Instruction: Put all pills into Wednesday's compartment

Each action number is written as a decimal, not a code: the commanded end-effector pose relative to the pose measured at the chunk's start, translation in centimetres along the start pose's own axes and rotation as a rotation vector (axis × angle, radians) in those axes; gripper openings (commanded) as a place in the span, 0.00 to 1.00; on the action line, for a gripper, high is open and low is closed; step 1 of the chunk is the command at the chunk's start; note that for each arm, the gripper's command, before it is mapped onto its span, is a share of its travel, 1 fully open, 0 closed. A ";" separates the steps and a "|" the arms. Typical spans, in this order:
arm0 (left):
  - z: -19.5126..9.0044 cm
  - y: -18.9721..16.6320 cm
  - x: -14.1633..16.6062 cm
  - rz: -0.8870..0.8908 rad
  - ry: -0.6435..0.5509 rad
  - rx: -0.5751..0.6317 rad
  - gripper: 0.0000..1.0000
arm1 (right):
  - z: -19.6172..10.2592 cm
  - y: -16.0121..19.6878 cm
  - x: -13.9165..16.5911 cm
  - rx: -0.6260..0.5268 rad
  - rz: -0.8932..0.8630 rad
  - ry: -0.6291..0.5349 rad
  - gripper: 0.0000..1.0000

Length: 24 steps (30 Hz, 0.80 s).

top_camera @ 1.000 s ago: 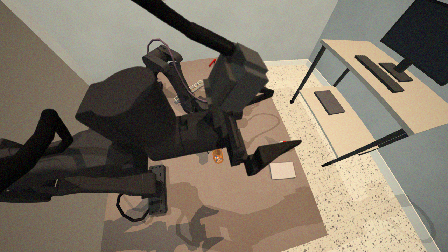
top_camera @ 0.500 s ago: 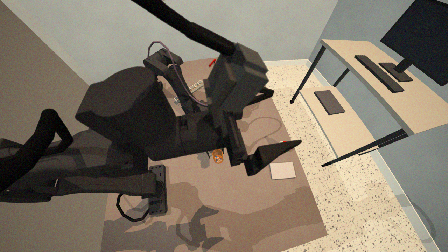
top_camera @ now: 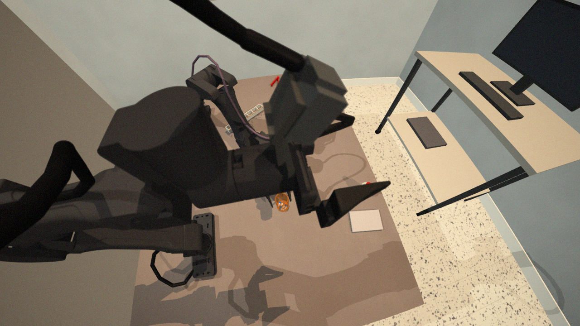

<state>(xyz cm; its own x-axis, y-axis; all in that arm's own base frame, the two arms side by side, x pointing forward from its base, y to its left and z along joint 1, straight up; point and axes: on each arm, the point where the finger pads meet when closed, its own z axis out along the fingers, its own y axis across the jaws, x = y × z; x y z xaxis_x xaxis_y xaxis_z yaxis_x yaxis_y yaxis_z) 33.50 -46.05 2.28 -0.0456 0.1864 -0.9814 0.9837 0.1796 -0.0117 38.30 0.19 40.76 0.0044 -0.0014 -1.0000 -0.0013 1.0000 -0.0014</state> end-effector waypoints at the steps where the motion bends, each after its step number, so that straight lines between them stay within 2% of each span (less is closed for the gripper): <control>1: 0.6 0.4 -1.9 0.023 -0.039 -0.003 0.65 | -0.2 -0.1 -0.5 0.001 0.001 -0.009 1.00; 2: 0.6 0.4 -1.9 0.023 -0.039 -0.003 0.65 | -0.2 -0.1 -0.5 0.001 0.001 -0.009 1.00; 3: 0.6 0.4 -1.9 0.023 -0.039 -0.003 0.61 | -0.2 -0.1 -0.5 0.001 0.001 -0.009 1.00; 5: 0.6 0.4 -1.9 0.023 -0.039 -0.003 0.61 | -0.2 -0.1 -0.5 0.001 0.001 -0.009 1.00; 6: 0.6 0.4 -1.9 0.023 -0.039 -0.003 0.56 | -0.2 -0.1 -0.5 0.001 0.001 -0.009 1.00; 8: 0.3 0.2 -2.2 0.028 -0.047 -0.004 0.56 | -0.2 -0.1 -0.5 0.001 0.001 -0.009 1.00; 9: 0.3 0.2 -2.2 0.028 -0.047 -0.004 0.52 | -0.2 -0.1 -0.5 0.001 0.001 -0.009 1.00; 11: 0.3 0.2 -2.2 0.028 -0.047 -0.004 0.52 | -0.2 -0.1 -0.5 0.001 0.001 -0.009 1.00; 12: 0.3 0.2 -2.2 0.028 -0.047 -0.004 0.48 | -0.2 -0.1 -0.5 0.001 0.001 -0.009 1.00; 14: 0.1 0.2 -2.2 0.029 -0.048 -0.004 0.48 | -0.2 -0.1 -0.5 0.001 0.001 -0.009 1.00; 15: 0.1 0.2 -2.2 0.029 -0.048 -0.004 0.44 | -0.2 -0.1 -0.5 0.001 0.001 -0.009 1.00; 19: 0.1 0.2 -2.2 0.029 -0.048 -0.004 0.44 | -0.2 -0.1 -0.5 0.001 0.001 -0.009 1.00; 24: 0.0 0.2 -2.2 0.029 -0.048 -0.005 0.37 | -0.2 -0.1 -0.5 0.001 0.001 -0.009 1.00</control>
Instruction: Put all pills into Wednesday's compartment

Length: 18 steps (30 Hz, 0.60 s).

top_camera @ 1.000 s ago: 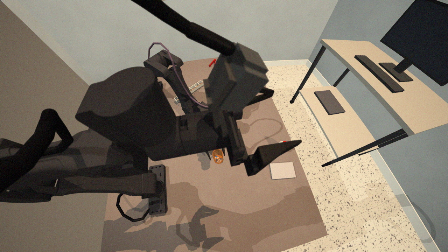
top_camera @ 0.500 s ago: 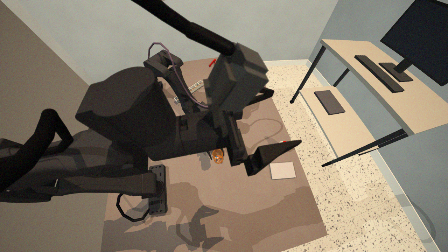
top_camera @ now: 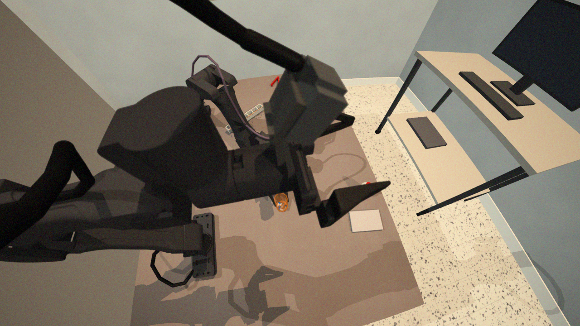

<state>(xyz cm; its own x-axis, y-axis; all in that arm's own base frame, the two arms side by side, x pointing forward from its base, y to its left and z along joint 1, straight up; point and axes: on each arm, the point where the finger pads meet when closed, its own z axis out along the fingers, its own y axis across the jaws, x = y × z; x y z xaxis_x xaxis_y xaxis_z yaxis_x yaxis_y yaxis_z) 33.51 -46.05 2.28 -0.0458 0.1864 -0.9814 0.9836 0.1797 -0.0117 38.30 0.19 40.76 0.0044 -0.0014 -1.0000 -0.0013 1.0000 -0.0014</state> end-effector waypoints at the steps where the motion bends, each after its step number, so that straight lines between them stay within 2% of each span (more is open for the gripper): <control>1: 0.0 0.2 -2.2 0.029 -0.048 -0.005 0.35 | -0.2 -0.1 -0.5 0.001 0.001 -0.009 1.00; 4: -0.2 0.1 -2.0 0.027 -0.044 -0.003 0.01 | -0.2 -0.1 -0.5 0.001 0.001 -0.009 1.00; 5: -0.2 0.1 -2.0 0.027 -0.044 -0.003 0.00 | -0.2 -0.1 -0.5 0.001 0.001 -0.009 1.00; 8: -0.3 0.0 -1.8 0.016 -0.029 -0.001 0.34 | -0.2 -0.1 -0.5 0.001 0.001 -0.009 1.00; 12: -0.5 -0.1 -2.6 0.008 -0.018 0.000 0.36 | -0.2 -0.1 -0.5 0.001 0.001 -0.009 1.00; 18: -1.1 0.0 -6.4 0.016 -0.027 -0.001 0.36 | -0.2 -0.1 -0.5 0.001 0.001 -0.009 1.00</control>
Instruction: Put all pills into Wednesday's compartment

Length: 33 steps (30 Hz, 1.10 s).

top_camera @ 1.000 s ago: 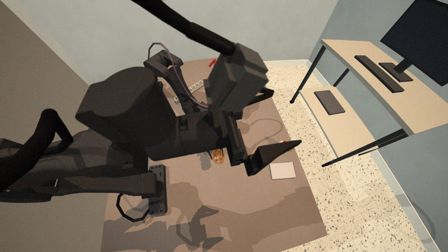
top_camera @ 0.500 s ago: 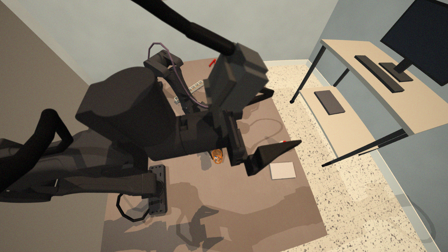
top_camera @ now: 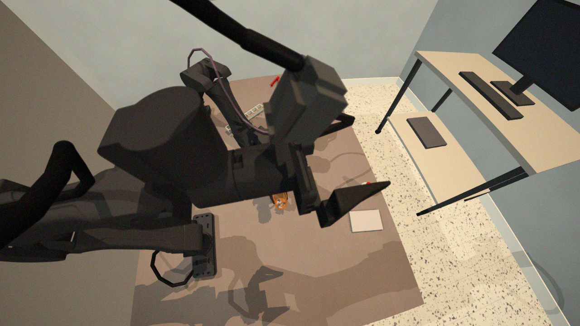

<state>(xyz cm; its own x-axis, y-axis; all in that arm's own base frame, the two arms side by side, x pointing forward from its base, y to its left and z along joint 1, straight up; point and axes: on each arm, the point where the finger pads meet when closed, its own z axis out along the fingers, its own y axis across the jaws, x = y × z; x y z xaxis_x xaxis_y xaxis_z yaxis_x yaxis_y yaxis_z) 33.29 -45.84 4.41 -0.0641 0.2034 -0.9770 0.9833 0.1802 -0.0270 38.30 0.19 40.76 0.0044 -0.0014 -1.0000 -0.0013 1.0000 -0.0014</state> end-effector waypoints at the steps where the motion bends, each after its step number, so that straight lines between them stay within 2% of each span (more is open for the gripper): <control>1: -0.5 0.1 -4.2 0.041 -0.042 -0.005 0.36 | -0.2 -0.1 -0.5 0.001 0.001 -0.009 1.00; 3: -1.0 0.9 -3.6 0.045 -0.012 -0.028 0.36 | -0.5 0.1 -0.4 -0.009 0.001 -0.003 1.00; 6: -3.2 2.7 -2.3 0.057 0.068 -0.075 0.36 | -0.5 1.9 0.7 -0.058 0.000 0.020 1.00; 9: -7.7 5.9 -1.8 0.081 0.161 -0.160 0.36 | -0.9 5.4 2.2 -0.157 -0.009 0.050 1.00; 11: -7.7 5.9 -1.8 0.081 0.161 -0.160 0.36 | -0.9 5.4 2.2 -0.157 -0.009 0.050 1.00; 15: -16.0 10.1 -1.3 0.087 0.270 -0.303 0.36 | -3.0 12.7 5.1 -0.364 -0.026 0.108 1.00; 19: -23.9 11.6 0.4 0.071 0.391 -0.409 0.36 | -6.0 18.4 7.7 -0.536 -0.045 0.159 1.00; 26: -36.6 9.7 3.4 0.017 0.591 -0.555 0.36 | -12.8 26.0 11.6 -0.817 -0.096 0.227 1.00; 28: -36.6 9.7 3.4 0.017 0.591 -0.555 0.36 | -12.8 26.0 11.6 -0.817 -0.096 0.227 1.00; 30: -40.0 8.5 2.8 0.033 0.626 -0.609 0.36 | -14.9 27.7 12.5 -0.892 -0.108 0.238 1.00; 33: -43.8 5.5 5.2 -0.029 0.712 -0.641 0.36 | -18.4 29.8 14.2 -1.005 -0.141 0.269 1.00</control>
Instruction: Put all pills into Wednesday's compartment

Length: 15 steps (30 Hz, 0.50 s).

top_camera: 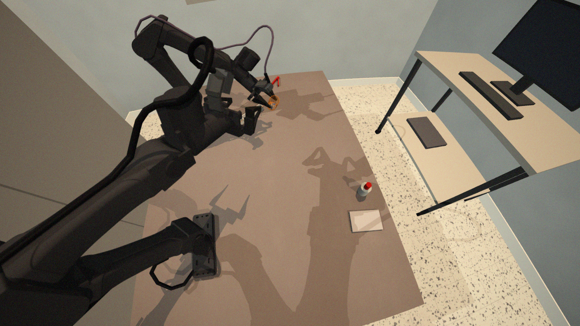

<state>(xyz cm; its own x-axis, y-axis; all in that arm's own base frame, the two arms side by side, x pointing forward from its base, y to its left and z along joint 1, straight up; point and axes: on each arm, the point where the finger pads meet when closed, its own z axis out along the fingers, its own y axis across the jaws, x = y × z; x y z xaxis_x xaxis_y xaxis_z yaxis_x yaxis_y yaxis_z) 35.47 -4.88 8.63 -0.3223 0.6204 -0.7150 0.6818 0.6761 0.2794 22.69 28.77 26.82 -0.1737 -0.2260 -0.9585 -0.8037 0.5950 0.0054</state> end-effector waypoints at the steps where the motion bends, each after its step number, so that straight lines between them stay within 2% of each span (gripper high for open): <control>1: -5.2 -1.2 4.9 0.022 0.160 0.023 0.36 | -0.6 4.2 1.3 -0.110 -0.037 0.018 1.00; 9: -10.8 -5.5 11.9 -0.050 0.320 0.003 0.36 | -2.1 12.0 5.2 -0.335 -0.111 0.082 1.00; 12: -11.2 -6.0 12.5 -0.058 0.334 0.002 0.36 | -2.3 12.7 5.6 -0.355 -0.118 0.087 1.00; 13: -12.0 -5.8 12.6 -0.049 0.339 -0.037 0.36 | -2.6 13.3 5.8 -0.372 -0.123 0.087 1.00; 15: -12.7 -6.9 13.8 -0.075 0.369 -0.043 0.36 | -3.0 14.3 6.4 -0.405 -0.136 0.097 1.00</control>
<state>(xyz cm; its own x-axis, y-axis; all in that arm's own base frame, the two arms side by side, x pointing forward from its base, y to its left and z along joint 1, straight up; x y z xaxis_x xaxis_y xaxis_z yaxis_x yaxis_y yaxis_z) 21.35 3.74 4.07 -0.5893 0.6418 -0.4907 0.6046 0.7532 0.2590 9.70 33.58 21.11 -0.1104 -0.3804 -0.9182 -0.9698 0.2432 0.0159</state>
